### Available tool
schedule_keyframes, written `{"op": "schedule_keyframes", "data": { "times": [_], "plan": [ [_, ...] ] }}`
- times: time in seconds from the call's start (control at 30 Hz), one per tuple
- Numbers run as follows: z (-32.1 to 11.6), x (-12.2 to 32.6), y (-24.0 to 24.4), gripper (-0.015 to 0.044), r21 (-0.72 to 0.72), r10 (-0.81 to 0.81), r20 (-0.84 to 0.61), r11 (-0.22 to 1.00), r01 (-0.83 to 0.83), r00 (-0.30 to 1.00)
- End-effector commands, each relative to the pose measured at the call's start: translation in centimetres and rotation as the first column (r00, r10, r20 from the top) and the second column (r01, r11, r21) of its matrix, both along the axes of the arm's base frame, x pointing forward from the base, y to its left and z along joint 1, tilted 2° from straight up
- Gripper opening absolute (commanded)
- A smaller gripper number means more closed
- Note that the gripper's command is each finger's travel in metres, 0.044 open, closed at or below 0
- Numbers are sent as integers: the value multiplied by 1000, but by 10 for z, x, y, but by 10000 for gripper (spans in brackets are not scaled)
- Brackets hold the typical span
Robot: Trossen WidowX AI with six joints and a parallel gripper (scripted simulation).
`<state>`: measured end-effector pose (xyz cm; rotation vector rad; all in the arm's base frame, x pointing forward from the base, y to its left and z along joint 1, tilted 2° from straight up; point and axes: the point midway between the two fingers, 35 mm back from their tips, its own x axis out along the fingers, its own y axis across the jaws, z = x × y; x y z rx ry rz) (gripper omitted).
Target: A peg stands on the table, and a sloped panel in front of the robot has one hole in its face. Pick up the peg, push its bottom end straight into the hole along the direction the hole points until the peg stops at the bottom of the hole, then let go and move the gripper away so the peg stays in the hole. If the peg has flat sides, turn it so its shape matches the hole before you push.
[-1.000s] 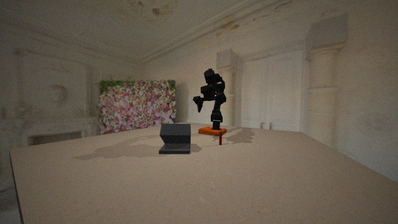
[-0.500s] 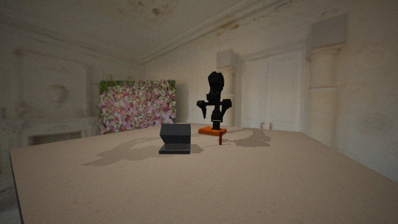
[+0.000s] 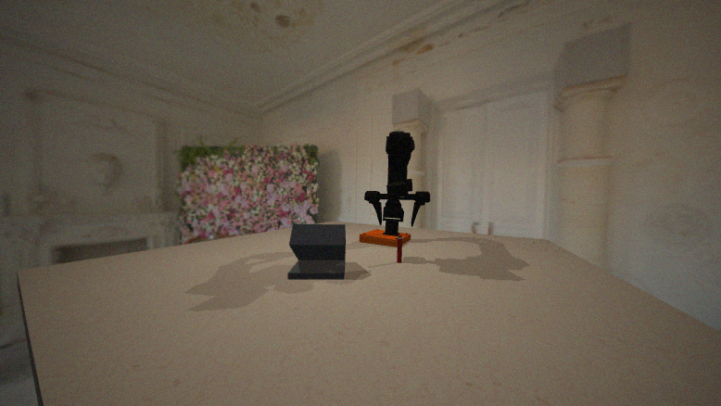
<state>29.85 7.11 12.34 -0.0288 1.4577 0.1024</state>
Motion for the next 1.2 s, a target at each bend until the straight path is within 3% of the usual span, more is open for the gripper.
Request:
{"op": "schedule_keyframes", "data": {
  "times": [0.0, 1.17],
  "plan": [
    [-5, -2, 10, 440, -5, 54, -60, 999, -54, 997],
    [-53, 0, 15, 440, -8, 69, -83, 998, -69, 994]
  ]
}}
